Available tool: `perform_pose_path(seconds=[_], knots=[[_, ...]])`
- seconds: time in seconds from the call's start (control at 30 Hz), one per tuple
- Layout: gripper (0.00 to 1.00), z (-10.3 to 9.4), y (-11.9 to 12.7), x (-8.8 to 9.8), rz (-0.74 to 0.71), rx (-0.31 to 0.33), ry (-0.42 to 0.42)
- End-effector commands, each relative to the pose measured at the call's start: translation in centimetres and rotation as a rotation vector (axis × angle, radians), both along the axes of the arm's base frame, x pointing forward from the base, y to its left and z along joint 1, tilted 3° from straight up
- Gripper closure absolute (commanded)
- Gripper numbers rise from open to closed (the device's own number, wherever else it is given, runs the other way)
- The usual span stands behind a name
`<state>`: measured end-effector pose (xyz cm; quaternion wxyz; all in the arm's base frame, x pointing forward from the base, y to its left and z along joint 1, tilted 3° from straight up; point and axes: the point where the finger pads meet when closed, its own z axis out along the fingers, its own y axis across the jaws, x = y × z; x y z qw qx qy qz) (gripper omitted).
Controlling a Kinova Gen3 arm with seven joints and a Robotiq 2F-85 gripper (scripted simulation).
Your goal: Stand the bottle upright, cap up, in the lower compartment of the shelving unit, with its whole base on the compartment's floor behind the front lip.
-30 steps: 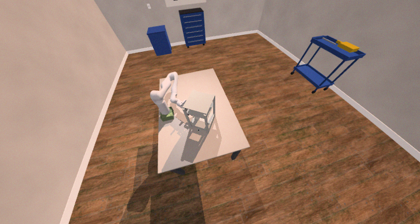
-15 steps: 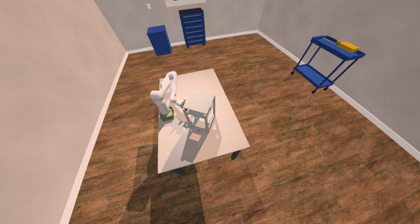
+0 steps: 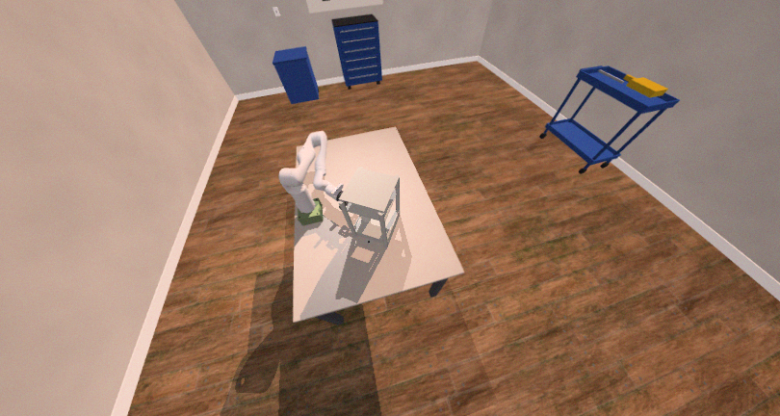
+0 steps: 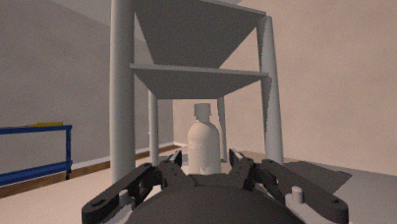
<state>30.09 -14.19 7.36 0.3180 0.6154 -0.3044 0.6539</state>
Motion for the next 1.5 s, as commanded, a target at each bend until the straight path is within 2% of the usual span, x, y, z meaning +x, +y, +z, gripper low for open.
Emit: perform_pose_path(seconds=[0.0, 1.47], knots=[[0.22, 0.00, 0.25, -0.03, 0.003, 0.002, -0.001], [0.22, -0.06, 1.14, -0.73, 0.003, 0.002, -0.001]])
